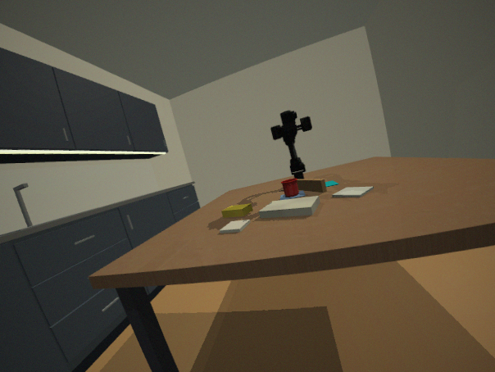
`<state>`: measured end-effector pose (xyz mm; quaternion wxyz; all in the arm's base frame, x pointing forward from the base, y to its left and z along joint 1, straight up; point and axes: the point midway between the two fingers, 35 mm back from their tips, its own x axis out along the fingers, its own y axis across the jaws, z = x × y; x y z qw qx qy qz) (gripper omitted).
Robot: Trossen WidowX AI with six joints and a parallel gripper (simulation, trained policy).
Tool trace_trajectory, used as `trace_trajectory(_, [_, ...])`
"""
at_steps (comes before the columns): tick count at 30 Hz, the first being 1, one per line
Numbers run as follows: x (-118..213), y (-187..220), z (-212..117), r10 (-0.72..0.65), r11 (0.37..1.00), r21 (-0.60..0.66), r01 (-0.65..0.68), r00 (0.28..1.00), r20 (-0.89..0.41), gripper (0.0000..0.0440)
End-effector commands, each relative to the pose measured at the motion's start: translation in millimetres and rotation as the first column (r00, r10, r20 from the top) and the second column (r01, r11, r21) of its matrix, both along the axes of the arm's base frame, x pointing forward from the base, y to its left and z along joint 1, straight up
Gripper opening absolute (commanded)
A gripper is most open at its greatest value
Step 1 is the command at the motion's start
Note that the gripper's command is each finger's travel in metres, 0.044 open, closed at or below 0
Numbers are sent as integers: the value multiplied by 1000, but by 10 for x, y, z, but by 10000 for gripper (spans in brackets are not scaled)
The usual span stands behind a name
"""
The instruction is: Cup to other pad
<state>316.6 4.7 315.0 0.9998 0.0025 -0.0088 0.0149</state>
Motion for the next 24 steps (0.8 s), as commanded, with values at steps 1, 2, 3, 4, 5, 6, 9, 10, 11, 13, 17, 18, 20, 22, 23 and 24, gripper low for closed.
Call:
trace_trajectory(1, [4, 0, -2, -2, 1000, 2, 2, 1000, -5, 374])
trace_trajectory(2, [9, 0, -9, -4, 1000, 3, 4, 1000, -12, 348])
trace_trajectory(3, [14, 2, -18, -6, 1000, 5, 6, 1000, -20, 321])
trace_trajectory(4, [20, 4, -28, -7, 1000, 8, 7, 1000, -29, 295])
trace_trajectory(5, [26, 9, -39, -8, 1000, 10, 8, 999, -39, 269])
trace_trajectory(6, [32, 14, -49, -8, 1000, 12, 9, 999, -49, 243])
trace_trajectory(9, [51, 36, -83, -7, 1000, 20, 9, 997, -82, 164])
trace_trajectory(10, [58, 44, -97, -7, 1000, 23, 9, 996, -95, 138])
trace_trajectory(11, [66, 53, -110, -6, 1000, 26, 9, 994, -107, 111])
trace_trajectory(13, [83, 75, -139, -3, 999, 33, 8, 991, -135, 71])
trace_trajectory(17, [121, 133, -184, 11, 999, 51, -1, 982, -189, 68])
trace_trajectory(18, [131, 148, -195, 14, 998, 56, -3, 979, -203, 68])
trace_trajectory(20, [152, 178, -218, 21, 998, 66, -6, 973, -230, 69])
trace_trajectory(22, [172, 207, -241, 28, 997, 76, -9, 966, -258, 71])
trace_trajectory(23, [181, 221, -252, 31, 997, 80, -9, 962, -272, 71])
trace_trajectory(24, [191, 235, -264, 34, 996, 85, -10, 958, -286, 72])
